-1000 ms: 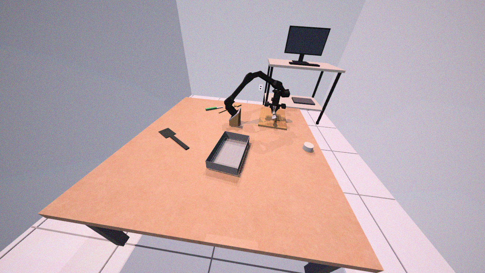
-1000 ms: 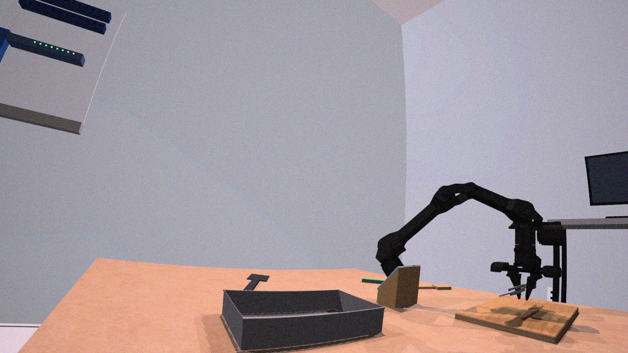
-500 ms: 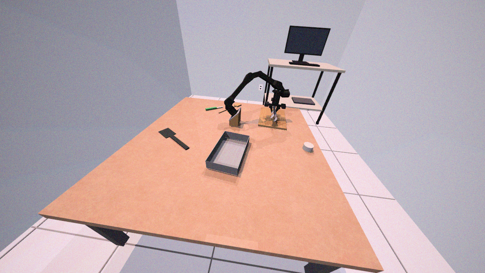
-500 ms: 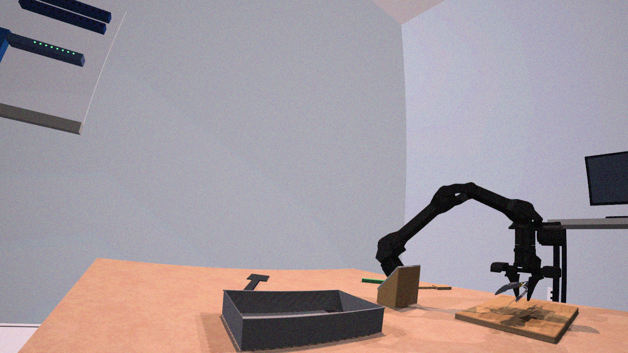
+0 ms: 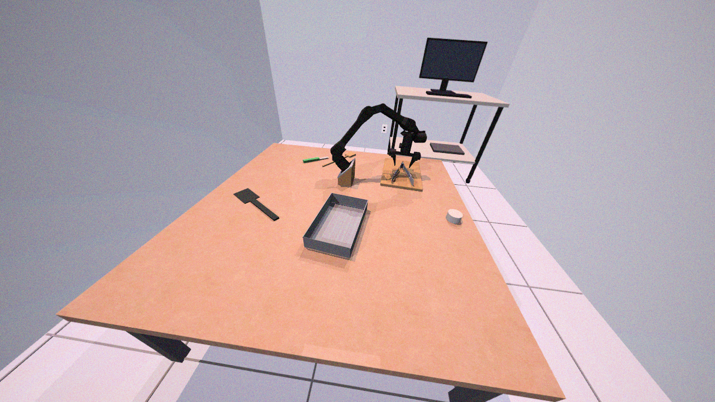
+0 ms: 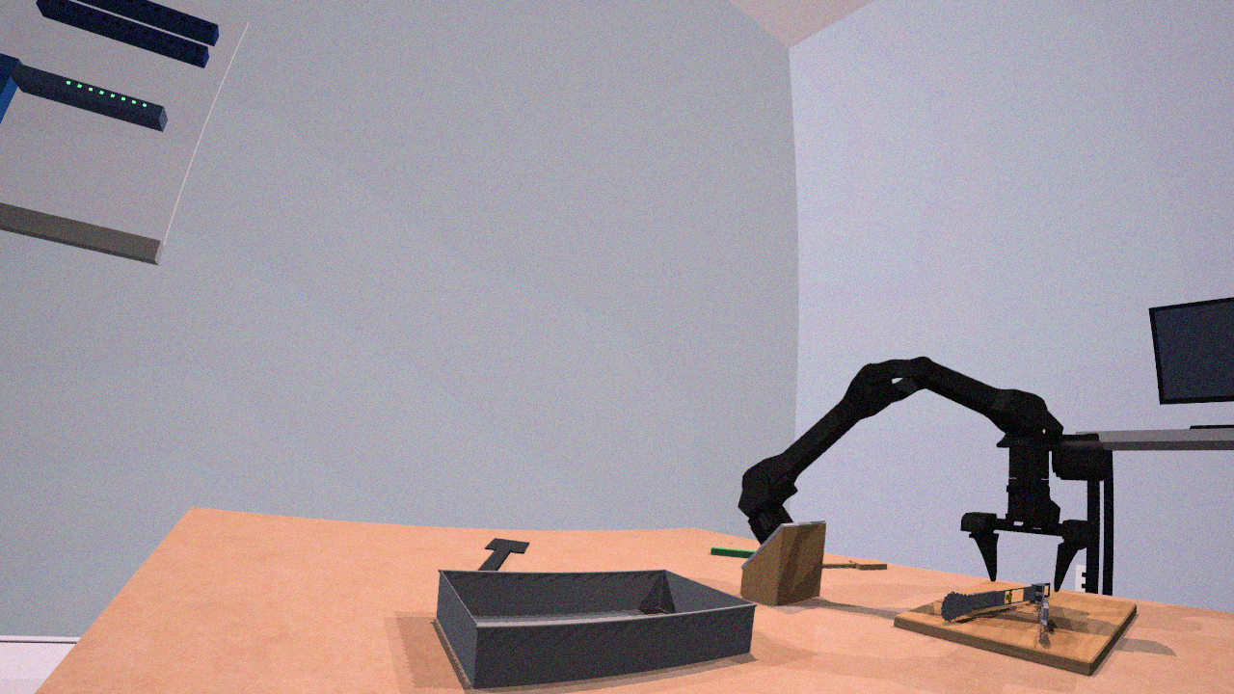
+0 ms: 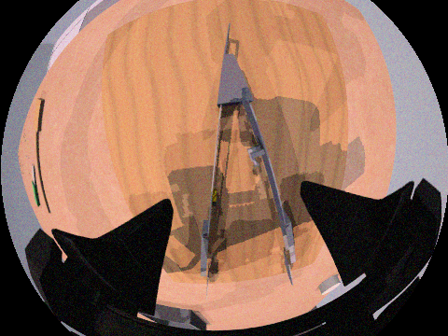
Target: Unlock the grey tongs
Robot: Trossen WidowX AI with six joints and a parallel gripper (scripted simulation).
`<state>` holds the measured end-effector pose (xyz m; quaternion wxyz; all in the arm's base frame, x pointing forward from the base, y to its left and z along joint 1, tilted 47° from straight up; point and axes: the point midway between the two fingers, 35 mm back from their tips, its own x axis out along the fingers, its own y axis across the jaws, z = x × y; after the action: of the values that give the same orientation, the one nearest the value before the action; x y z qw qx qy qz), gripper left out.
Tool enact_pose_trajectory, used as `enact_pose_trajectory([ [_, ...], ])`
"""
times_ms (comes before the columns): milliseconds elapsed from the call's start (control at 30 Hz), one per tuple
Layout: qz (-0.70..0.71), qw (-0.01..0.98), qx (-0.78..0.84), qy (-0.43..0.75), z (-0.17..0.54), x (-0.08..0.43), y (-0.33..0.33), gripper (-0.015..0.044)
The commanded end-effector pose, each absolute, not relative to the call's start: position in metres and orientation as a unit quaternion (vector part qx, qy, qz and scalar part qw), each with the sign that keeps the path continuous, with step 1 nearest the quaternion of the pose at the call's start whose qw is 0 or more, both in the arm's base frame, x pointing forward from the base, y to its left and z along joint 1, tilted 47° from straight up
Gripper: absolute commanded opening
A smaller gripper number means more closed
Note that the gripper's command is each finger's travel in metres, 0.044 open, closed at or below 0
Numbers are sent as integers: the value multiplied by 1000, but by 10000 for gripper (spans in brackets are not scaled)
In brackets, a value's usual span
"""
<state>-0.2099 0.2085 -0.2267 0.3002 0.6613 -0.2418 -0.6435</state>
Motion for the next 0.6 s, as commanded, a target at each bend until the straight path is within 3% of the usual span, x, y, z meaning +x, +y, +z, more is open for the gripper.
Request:
enact_pose_trajectory([
  [0, -644, 299, 661, -241, -198, -214, 210, 440],
  [367, -643, 300, 661, -246, -56, -208, 185, 440],
  [567, -643, 300, 661, -246, -48, -206, 184, 440],
])
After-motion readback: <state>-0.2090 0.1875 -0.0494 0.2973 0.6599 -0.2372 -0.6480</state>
